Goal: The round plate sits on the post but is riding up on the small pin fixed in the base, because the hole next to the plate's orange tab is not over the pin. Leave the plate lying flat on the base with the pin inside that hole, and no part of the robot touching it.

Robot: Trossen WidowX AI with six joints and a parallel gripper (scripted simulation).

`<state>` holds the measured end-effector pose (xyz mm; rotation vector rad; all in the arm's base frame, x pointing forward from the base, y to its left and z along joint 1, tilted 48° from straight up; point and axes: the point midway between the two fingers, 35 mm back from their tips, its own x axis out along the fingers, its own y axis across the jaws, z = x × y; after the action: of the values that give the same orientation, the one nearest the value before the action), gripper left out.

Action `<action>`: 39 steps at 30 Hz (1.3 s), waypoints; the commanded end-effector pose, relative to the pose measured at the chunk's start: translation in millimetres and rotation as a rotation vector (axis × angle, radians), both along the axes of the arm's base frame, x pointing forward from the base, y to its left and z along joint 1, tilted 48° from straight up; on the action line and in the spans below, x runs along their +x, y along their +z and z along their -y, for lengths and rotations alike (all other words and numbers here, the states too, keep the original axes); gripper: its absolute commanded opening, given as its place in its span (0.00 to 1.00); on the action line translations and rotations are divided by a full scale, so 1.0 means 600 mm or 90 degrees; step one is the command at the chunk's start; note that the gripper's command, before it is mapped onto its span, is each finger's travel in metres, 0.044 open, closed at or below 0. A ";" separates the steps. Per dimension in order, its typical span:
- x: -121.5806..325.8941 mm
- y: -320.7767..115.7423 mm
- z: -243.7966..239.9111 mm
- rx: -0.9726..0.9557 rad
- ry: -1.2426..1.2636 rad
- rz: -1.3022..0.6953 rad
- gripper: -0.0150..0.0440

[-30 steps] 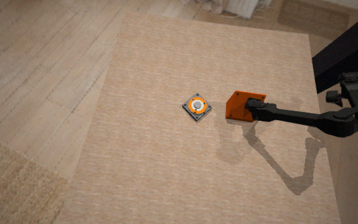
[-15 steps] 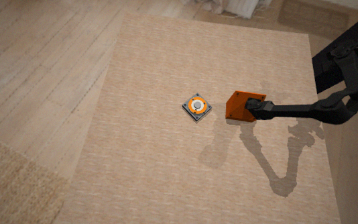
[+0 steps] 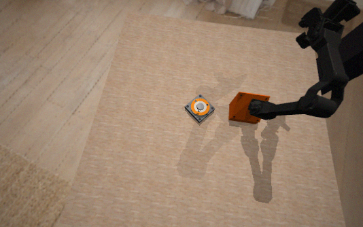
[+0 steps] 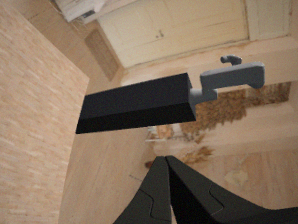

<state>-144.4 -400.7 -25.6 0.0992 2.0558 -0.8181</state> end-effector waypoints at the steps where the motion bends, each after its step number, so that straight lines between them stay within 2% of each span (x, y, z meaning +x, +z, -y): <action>1: 0.125 -0.005 0.013 0.003 0.087 0.083 0.25; 4: 0.182 -0.010 0.011 0.010 0.119 0.126 0.25; 10: 0.373 -0.020 -0.032 0.062 0.210 0.270 0.25; 12: 0.391 -0.022 -0.044 0.078 0.242 0.271 0.25; 18: 0.548 -0.021 -0.148 0.184 0.331 0.380 0.25; 20: 0.567 -0.019 -0.165 0.200 0.338 0.394 0.25; 25: 0.671 -0.003 -0.293 0.321 0.369 0.466 0.25; 28: 0.699 0.006 -0.342 0.368 0.371 0.487 0.25; 31: 0.739 0.027 -0.442 0.467 0.357 0.517 0.25; 34: 0.759 0.049 -0.526 0.550 0.336 0.527 0.25; 36: 0.763 0.056 -0.552 0.578 0.328 0.528 0.25; 39: 0.768 0.090 -0.656 0.692 0.284 0.516 0.25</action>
<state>311.5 -61.8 7.2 0.3437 1.3955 0.4875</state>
